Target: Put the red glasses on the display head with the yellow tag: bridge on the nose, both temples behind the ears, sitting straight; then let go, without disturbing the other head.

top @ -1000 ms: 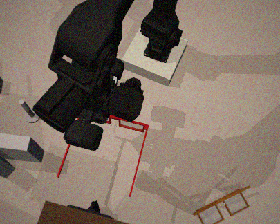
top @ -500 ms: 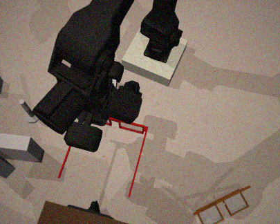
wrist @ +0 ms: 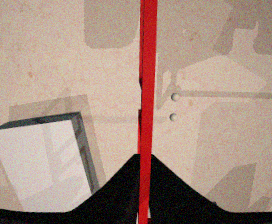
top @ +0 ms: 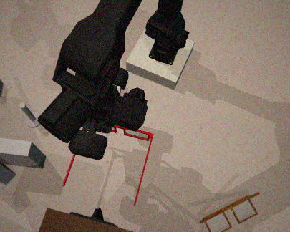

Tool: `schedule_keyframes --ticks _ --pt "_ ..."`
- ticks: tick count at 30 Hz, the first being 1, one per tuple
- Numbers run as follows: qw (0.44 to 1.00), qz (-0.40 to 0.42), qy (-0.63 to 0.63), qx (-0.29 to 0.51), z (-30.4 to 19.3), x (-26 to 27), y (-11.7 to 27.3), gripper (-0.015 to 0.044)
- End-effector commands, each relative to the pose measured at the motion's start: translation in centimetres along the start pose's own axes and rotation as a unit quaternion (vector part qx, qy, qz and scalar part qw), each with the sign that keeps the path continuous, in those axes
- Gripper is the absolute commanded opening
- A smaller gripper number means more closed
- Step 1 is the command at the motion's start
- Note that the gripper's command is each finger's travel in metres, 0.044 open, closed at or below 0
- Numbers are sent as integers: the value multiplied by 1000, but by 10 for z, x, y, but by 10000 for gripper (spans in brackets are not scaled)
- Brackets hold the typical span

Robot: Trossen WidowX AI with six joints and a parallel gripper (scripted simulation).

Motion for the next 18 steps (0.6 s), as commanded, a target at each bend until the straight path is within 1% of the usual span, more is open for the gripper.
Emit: schedule_keyframes --ticks 1,18 --pt "1000 2 -1 2 1 0 -5 0" --pt "1000 1 -1 2 2 -4 -14 0"
Point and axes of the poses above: the point midway between the two fingers, 35 mm back from their tips, its own y axis back along the fingers, its own x axis across the jaws, z = x × y, the point moved 8 cm from there along y, back along the fingers, and after that the axes turned 6 degrees about -y, right-handed, at the moved point
